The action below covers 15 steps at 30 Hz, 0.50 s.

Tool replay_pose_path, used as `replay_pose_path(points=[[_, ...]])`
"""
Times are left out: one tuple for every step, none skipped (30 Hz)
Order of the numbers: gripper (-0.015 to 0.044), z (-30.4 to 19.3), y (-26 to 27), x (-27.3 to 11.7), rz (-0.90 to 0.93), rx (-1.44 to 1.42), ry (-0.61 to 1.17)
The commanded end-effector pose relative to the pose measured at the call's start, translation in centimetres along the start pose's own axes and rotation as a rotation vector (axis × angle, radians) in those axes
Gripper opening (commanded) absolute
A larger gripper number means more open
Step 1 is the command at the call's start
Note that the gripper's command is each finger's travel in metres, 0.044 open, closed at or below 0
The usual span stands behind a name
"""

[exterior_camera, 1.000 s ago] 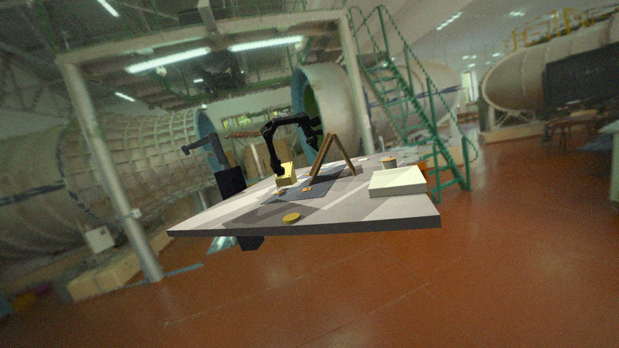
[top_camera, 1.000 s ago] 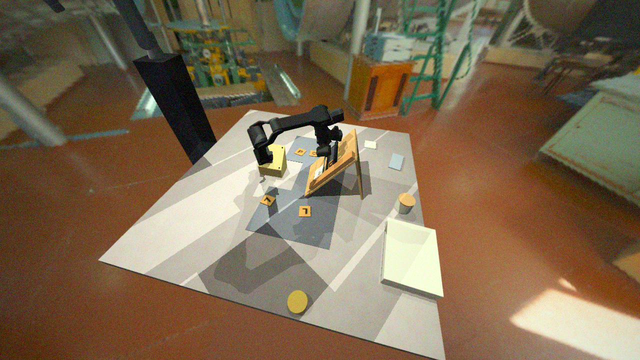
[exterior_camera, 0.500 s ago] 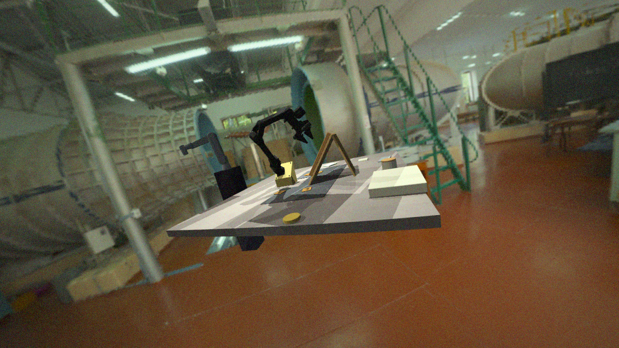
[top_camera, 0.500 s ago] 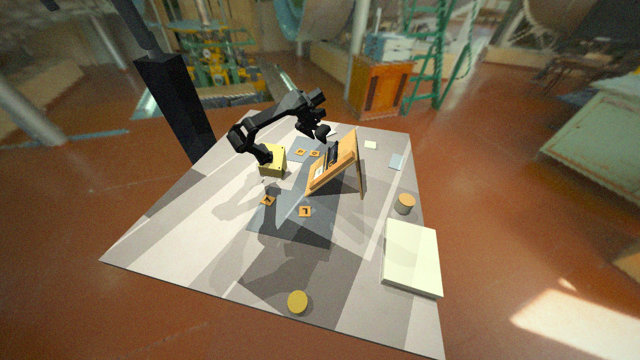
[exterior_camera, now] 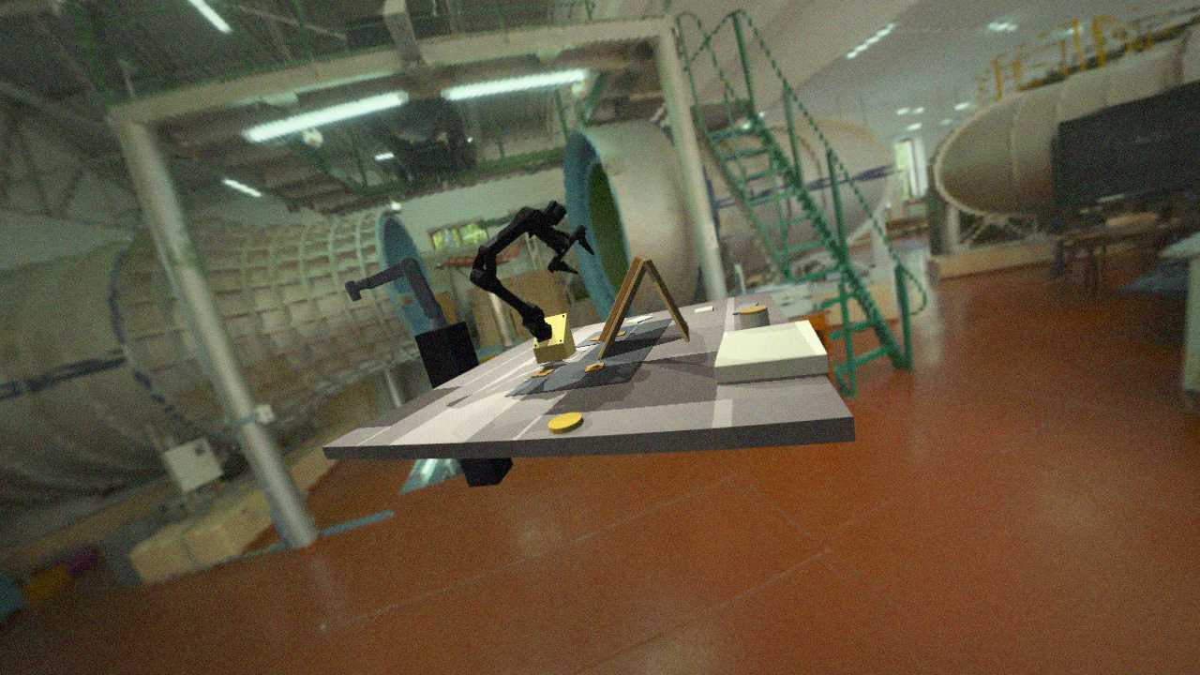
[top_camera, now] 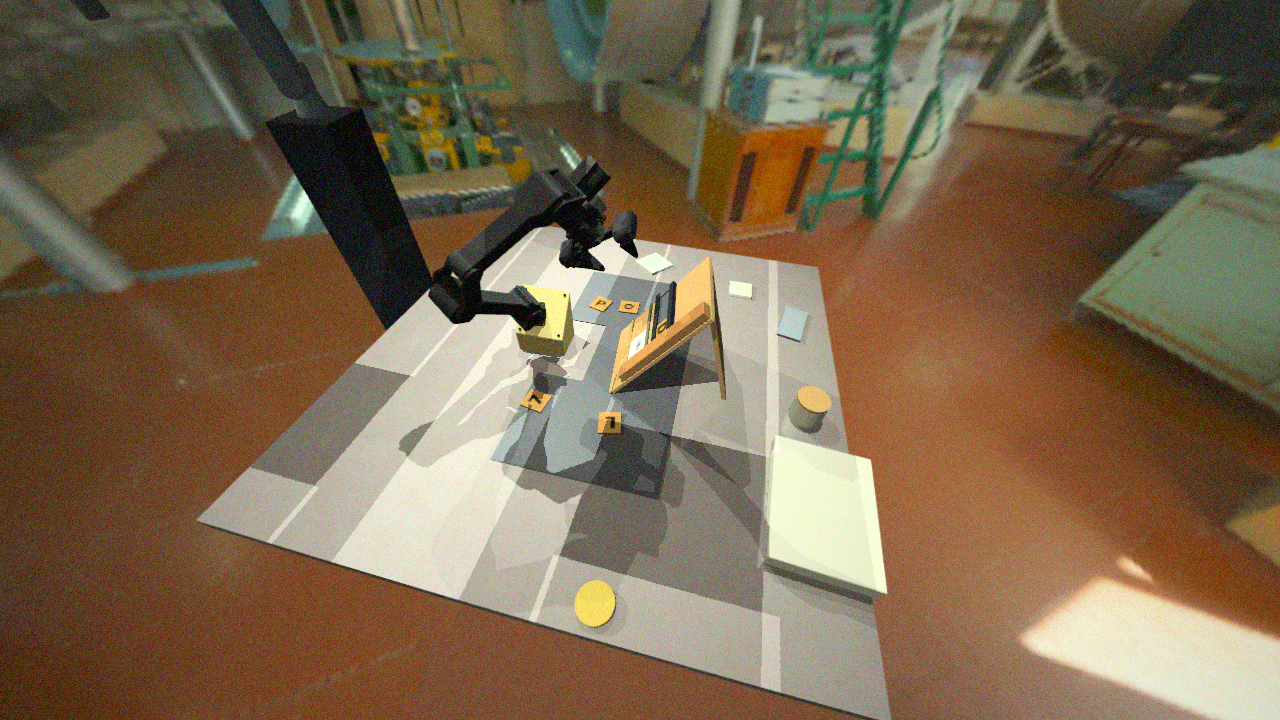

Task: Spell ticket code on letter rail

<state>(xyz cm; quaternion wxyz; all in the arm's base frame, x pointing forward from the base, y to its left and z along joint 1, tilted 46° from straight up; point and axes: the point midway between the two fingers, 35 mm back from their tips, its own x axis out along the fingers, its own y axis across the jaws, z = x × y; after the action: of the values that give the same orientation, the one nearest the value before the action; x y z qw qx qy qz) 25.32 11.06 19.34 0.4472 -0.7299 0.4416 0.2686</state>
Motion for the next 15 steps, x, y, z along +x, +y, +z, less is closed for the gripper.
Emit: replay_pose_path(points=[[0.044, 0.2, 0.4, -0.1, 0.003, -0.052, -0.01], [0.044, 0.2, 0.4, -0.1, 0.003, -0.052, -0.01], [0.044, 0.2, 0.4, -0.1, 0.003, -0.052, -0.01], [0.044, 0.2, 0.4, -0.1, 0.003, -0.052, -0.01], [0.044, 0.2, 0.4, -0.1, 0.003, -0.052, -0.01], [0.044, 0.2, 0.4, -0.1, 0.003, -0.052, -0.01], [0.044, 0.2, 0.4, -0.1, 0.003, -0.052, -0.01], [0.044, 0.2, 0.4, -0.1, 0.003, -0.052, -0.01], [0.044, 0.2, 0.4, -0.1, 0.003, -0.052, -0.01], [0.044, 0.2, 0.4, -0.1, 0.003, -0.052, -0.01], [0.044, 0.2, 0.4, -0.1, 0.003, -0.052, -0.01], [0.044, 0.2, 0.4, -0.1, 0.003, -0.052, -0.01], [0.0414, 0.3, 0.4, 0.0, 0.006, -0.061, -0.009], [0.0387, 0.8, 0.3, 0.5, 0.017, -0.09, -0.005], [0.0361, 1.6, 0.3, 1.3, 0.036, -0.137, 0.002]])
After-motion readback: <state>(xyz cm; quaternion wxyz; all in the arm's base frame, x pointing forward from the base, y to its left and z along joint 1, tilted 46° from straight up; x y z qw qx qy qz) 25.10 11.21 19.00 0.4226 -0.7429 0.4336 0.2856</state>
